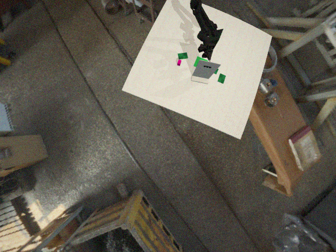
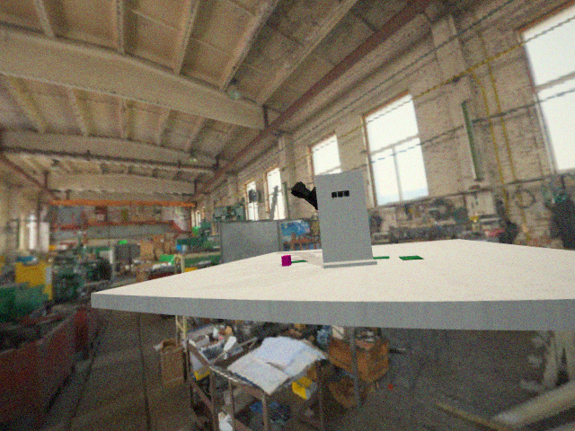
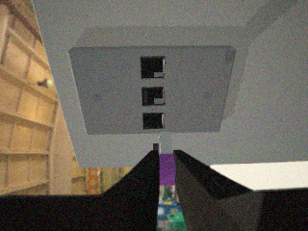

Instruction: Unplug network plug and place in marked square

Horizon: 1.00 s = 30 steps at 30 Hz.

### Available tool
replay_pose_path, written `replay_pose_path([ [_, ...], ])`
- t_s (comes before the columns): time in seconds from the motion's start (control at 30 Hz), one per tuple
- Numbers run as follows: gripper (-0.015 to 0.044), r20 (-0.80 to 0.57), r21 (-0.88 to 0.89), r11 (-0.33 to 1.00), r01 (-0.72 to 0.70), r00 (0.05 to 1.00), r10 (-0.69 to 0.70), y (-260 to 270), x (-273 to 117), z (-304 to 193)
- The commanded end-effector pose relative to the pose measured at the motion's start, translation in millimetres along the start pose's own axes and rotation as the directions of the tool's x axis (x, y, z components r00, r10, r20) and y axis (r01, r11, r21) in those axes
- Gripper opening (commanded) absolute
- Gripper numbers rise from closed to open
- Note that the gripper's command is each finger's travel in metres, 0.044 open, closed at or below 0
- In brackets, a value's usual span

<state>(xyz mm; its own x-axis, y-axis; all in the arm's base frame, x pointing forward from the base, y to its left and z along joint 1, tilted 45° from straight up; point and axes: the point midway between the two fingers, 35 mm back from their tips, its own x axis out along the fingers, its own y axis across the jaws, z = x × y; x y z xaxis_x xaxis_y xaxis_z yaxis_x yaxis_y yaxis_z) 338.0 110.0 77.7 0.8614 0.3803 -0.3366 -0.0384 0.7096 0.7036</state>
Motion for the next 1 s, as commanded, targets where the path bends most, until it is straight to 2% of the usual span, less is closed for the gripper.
replay_pose_path([
  [0.0, 0.0000, 0.010, 0.002, 1.000, -0.005, 1.000, 0.005, 1.9, -3.4, 0.7],
  [0.97, 0.0000, 0.009, 0.003, 1.000, -0.005, 1.000, 0.005, 1.8, -18.2, -10.4],
])
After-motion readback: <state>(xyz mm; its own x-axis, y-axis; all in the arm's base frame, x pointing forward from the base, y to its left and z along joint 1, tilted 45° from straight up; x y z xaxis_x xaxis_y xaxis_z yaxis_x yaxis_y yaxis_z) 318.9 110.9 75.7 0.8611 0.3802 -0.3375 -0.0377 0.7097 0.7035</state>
